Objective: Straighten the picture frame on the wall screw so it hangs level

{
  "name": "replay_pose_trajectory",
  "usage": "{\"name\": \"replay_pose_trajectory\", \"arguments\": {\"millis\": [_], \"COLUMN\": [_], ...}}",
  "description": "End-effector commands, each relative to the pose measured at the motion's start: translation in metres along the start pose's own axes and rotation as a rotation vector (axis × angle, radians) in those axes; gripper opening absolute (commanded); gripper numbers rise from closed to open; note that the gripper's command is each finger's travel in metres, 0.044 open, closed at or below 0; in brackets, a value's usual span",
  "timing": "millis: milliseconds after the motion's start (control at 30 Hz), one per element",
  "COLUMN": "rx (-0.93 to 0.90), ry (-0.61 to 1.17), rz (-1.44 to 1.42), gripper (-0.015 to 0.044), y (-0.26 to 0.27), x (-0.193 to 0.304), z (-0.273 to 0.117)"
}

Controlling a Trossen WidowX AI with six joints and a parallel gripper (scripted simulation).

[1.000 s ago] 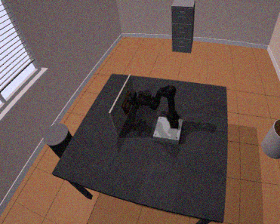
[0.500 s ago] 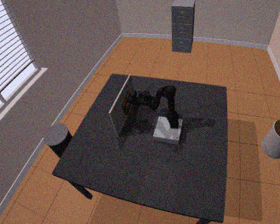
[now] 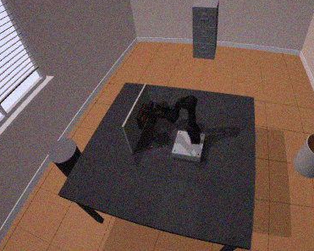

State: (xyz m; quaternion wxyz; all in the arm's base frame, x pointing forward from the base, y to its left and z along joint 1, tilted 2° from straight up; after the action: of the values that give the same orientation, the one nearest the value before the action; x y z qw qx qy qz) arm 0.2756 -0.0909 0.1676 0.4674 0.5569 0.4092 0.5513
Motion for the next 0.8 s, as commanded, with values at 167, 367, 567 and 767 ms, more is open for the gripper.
{"name": "replay_pose_trajectory", "arguments": {"millis": [167,367,567,767], "rx": [-0.001,0.000,0.000,0.000], "ry": [0.001,0.000,0.000,0.000], "rz": [0.055,0.047,0.047,0.021], "gripper": [0.0000,0.0079,0.0236,0.0260], "y": [-0.0006,-0.0004,-0.0004,0.0011], "x": [-0.0005,-0.0003,-0.0003,-0.0011], "z": [0.0000,0.0000,0.0000,-0.0075]}}
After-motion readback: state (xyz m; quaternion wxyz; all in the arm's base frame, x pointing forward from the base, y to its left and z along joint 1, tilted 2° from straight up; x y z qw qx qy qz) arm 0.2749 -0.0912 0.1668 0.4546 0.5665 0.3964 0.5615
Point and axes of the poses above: the point midway between the two fingers, 35 mm back from their tips, its own z axis out along the fingers, its own y axis across the jaws, x = y × z, the point moved 10 cm from there along -z, back along the fingers, and after that the axes turned 15 degrees about z, right-handed, at the moved point
